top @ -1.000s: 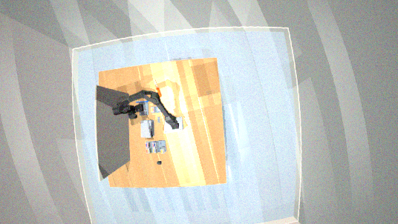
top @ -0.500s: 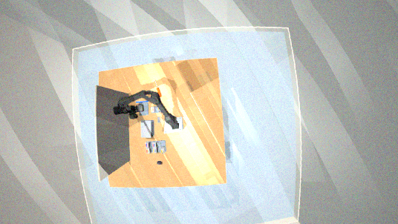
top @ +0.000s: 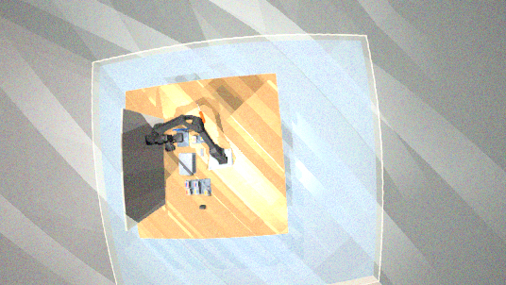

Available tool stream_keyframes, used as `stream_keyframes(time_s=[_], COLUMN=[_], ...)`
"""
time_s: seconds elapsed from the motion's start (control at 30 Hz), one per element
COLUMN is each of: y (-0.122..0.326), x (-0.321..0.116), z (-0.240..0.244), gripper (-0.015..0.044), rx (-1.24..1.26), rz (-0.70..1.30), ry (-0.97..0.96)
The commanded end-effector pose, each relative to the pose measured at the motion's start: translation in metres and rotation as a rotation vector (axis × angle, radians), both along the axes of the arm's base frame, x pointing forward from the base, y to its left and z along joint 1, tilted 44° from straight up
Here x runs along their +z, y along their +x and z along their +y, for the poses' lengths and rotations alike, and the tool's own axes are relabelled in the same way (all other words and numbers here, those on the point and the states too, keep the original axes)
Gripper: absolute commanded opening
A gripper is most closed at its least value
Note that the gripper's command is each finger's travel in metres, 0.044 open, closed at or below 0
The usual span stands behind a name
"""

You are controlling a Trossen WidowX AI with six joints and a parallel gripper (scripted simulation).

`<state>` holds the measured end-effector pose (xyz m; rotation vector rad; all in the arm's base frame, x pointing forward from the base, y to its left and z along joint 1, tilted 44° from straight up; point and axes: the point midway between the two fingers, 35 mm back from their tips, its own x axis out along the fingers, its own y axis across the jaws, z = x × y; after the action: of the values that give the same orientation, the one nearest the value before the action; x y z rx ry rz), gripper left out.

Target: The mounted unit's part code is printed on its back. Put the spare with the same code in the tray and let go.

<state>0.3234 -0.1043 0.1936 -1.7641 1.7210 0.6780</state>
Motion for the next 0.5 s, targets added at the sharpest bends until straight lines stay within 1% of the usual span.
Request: stream_keyframes(time_s=[0.0, 0.47], y=[-0.0001, 0.0006], x=[-0.0039, -0.0124], z=[-0.0024, -0.0108], gripper=[0.0000, 0.0000], rx=[0.002, 0.000], rz=[0.004, 0.004], ry=[0.005, 0.008])
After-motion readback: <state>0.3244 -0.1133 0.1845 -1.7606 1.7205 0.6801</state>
